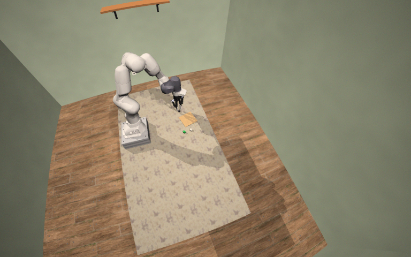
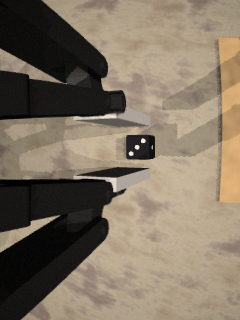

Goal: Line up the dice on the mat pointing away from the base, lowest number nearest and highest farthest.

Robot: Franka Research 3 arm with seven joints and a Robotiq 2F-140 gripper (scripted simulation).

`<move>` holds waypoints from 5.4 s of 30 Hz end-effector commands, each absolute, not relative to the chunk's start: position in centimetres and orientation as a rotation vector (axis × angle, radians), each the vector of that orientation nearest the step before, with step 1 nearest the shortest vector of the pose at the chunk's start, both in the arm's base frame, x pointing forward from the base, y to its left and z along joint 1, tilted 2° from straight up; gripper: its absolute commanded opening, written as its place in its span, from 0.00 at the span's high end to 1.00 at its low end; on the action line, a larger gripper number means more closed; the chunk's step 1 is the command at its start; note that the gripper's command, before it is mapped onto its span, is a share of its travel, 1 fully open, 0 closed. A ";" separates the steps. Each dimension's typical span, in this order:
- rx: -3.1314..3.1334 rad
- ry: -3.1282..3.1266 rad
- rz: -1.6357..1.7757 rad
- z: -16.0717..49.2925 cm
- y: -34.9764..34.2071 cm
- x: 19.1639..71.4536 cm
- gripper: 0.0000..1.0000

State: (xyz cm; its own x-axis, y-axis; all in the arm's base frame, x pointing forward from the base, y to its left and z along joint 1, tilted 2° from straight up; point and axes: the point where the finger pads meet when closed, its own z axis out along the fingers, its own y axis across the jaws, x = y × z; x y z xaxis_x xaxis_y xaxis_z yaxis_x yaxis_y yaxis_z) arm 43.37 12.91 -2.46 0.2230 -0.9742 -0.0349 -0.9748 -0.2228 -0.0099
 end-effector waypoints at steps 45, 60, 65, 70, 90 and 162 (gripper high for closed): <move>-2.434 1.937 0.032 -2.7 12.9 43.3 0.79; -2.434 1.937 0.032 -4.5 13.0 43.4 0.79; -2.434 1.937 0.032 -5.0 13.0 43.4 0.79; -2.434 1.937 0.032 -5.1 13.0 43.4 0.79; -2.434 1.937 0.032 -5.1 13.0 43.4 0.79; -2.434 1.937 0.032 4.6 12.6 43.3 0.91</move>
